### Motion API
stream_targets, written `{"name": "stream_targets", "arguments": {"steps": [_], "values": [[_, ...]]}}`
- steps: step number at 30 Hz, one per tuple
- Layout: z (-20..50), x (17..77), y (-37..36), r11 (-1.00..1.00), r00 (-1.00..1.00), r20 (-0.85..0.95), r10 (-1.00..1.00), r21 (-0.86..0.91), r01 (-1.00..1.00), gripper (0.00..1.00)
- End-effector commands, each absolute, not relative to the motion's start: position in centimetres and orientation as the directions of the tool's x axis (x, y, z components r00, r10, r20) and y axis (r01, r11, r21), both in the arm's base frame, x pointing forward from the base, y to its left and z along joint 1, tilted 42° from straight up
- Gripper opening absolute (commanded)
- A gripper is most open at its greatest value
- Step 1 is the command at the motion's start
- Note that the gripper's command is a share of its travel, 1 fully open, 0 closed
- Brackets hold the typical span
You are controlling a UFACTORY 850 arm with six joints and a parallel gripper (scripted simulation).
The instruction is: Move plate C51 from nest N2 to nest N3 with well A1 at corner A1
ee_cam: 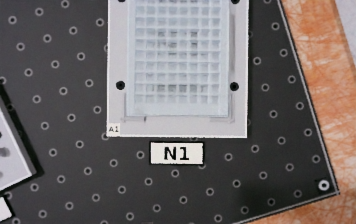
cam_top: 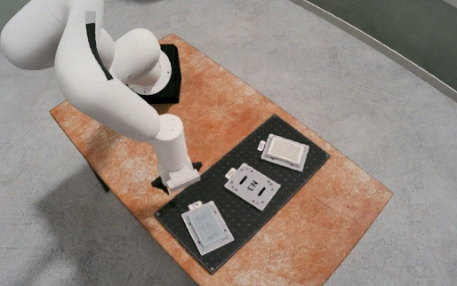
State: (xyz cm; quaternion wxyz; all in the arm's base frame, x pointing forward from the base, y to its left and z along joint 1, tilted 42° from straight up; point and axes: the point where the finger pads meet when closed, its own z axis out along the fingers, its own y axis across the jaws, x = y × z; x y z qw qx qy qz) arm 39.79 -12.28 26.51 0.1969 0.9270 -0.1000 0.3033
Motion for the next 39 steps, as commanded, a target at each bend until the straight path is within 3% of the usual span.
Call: {"name": "stream_targets", "arguments": {"steps": [1,39], "values": [[26.42,39.71,-12.26,-0.903,0.797,0.601,-0.064,0.304,-0.302,1.0],[26.19,39.76,-11.81,-0.905,0.806,0.59,-0.034,0.324,-0.276,1.0]]}}
